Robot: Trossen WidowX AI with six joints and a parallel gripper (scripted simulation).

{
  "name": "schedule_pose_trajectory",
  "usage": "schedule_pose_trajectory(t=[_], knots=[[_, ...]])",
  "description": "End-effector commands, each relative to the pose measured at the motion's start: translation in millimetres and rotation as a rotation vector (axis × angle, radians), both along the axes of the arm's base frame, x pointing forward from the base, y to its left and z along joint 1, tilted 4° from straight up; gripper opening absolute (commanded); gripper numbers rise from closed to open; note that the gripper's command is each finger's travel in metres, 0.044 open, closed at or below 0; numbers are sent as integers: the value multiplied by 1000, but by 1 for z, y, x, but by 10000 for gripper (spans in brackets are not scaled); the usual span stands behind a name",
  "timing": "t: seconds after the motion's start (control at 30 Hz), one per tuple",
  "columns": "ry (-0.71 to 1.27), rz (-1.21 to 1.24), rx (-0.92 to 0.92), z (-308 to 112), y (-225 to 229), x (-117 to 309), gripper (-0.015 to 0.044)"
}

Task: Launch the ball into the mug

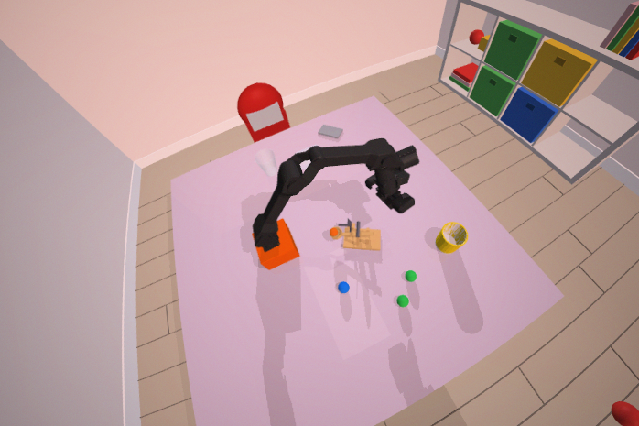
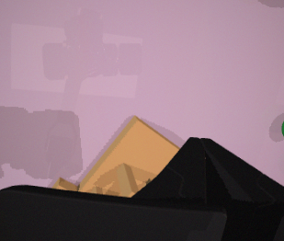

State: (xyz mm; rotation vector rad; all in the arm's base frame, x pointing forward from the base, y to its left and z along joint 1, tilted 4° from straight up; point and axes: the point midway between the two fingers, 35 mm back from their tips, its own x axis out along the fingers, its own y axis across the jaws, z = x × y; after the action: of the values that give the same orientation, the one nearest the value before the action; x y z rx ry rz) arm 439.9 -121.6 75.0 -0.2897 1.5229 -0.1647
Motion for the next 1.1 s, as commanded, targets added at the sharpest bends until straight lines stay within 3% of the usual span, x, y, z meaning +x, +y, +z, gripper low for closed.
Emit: schedule_pose_trajectory(t=[0.0,1.07], knots=[[71,62,-14,-4,13,-13,0],[785,679,-110,-25,98,-143,0]])
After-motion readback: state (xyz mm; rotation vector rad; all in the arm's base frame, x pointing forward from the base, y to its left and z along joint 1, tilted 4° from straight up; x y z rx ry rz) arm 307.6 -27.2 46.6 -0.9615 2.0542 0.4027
